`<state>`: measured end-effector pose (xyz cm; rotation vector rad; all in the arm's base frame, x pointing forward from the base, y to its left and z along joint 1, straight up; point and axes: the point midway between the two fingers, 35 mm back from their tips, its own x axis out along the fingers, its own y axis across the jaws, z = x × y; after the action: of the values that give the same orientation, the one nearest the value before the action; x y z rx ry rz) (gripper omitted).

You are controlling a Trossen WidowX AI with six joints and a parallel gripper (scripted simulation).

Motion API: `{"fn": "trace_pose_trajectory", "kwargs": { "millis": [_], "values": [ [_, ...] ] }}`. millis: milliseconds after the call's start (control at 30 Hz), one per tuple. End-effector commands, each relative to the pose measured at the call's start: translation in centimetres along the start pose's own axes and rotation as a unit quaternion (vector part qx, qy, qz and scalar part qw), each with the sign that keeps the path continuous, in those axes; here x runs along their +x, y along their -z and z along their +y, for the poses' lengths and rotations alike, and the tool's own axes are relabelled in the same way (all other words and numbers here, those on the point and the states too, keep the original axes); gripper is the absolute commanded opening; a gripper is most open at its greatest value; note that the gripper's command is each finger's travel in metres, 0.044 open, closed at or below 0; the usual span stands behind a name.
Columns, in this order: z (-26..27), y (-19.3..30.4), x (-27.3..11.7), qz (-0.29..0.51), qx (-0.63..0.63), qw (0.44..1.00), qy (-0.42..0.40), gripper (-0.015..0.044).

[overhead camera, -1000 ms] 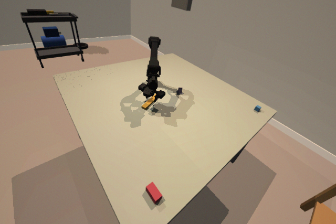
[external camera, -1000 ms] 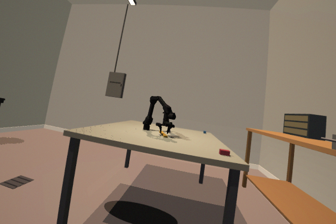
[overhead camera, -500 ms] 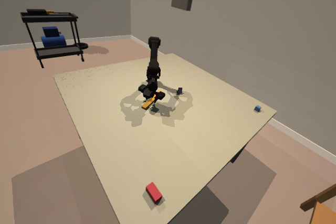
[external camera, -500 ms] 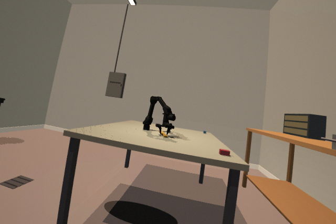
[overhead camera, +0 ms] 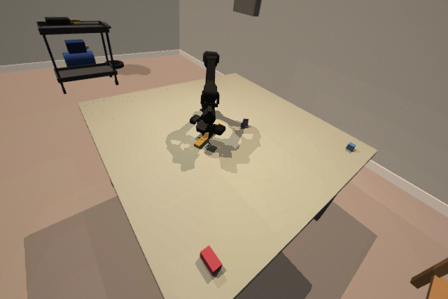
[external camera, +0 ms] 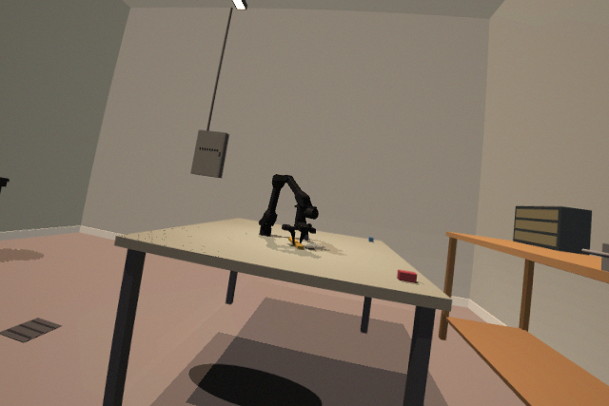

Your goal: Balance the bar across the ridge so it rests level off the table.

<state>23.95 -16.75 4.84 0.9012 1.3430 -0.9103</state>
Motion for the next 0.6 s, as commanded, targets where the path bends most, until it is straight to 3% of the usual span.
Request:
{"fn": "trace_pose_trajectory", "kwargs": {
  "millis": [0, 100, 200, 567],
  "values": [
    [0.0, 0.0, 0.0, 0.000, 0.000, 1.000, 0.000, 0.0105],
    [0.0, 0.0, 0.0, 0.000, 0.000, 1.000, 0.000, 0.0085],
    [0.0, -0.1, -0.4, 0.000, 0.000, 1.000, 0.000, 0.0006],
    [0.2, -0.4, -3.1, 0.000, 0.001, 1.000, -0.001, 0.0000]
  ]
}}
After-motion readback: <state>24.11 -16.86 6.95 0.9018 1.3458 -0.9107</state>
